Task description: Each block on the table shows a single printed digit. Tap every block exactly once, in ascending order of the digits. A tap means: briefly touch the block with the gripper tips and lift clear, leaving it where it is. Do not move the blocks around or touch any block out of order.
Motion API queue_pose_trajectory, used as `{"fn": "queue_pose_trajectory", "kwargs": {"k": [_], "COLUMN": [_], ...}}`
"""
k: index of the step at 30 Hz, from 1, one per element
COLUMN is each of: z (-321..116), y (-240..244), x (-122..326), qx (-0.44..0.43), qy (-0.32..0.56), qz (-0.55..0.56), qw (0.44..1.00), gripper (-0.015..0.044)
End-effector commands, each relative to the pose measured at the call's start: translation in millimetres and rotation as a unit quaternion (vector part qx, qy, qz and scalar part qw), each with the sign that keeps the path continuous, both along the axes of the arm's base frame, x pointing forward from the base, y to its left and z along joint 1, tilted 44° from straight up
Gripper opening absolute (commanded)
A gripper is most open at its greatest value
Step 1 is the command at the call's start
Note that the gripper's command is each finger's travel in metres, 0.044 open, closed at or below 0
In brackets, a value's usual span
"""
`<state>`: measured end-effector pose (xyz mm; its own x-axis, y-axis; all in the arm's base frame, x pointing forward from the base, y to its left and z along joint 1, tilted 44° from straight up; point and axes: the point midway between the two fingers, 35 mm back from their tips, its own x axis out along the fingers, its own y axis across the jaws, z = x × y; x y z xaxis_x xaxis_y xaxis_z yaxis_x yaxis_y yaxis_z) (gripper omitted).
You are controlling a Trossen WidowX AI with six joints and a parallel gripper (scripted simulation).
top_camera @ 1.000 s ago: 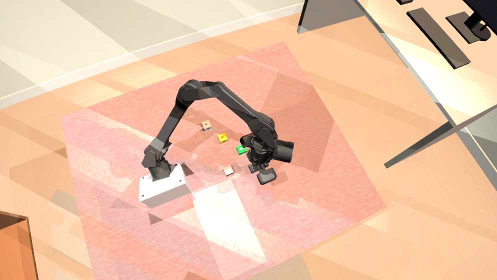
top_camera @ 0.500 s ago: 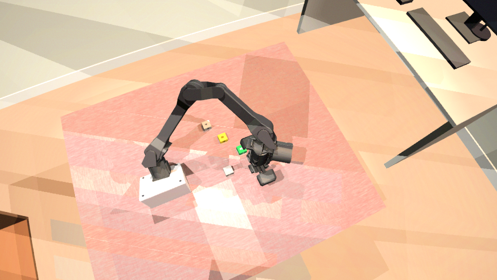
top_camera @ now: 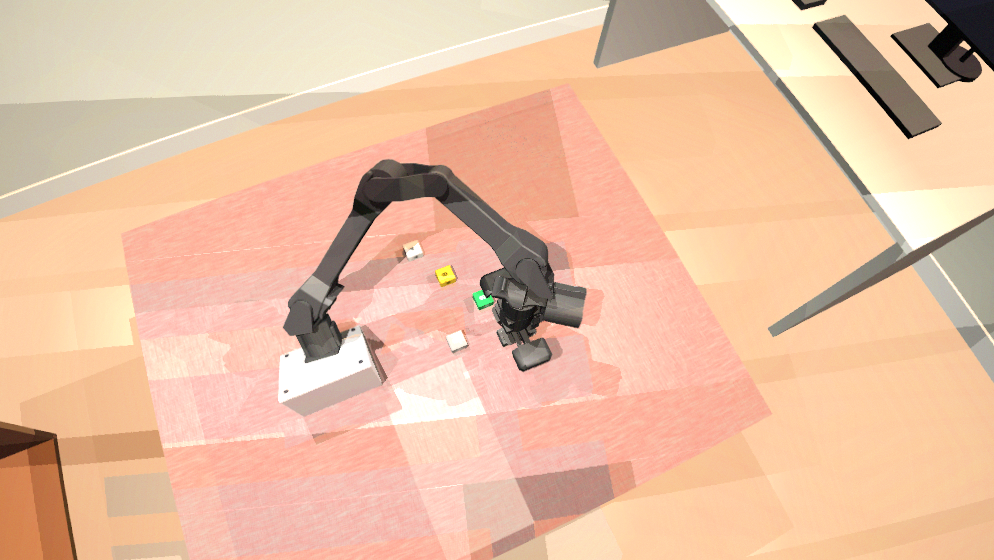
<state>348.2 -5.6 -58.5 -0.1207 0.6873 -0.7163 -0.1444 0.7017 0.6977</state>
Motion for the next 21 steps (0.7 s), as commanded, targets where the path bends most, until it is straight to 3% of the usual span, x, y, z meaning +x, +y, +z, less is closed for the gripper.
{"fn": "queue_pose_trajectory", "kwargs": {"k": [1, 8, 12, 21], "z": [7.6, 59.2, 65.8, 132.9], "y": [-8.2, -58.2, -63.8, 2.5], "x": [2.8, 11.9, 11.8, -22.5], "qx": [-0.004, -0.006, -0.005, -0.003], "qy": [-0.005, -0.005, -0.005, -0.003], "qz": [0.0, -0.001, 0.0, 0.0], "qw": [1.0, 1.0, 1.0, 1.0], "gripper": [0.002, 0.002, 0.002, 0.002]}}
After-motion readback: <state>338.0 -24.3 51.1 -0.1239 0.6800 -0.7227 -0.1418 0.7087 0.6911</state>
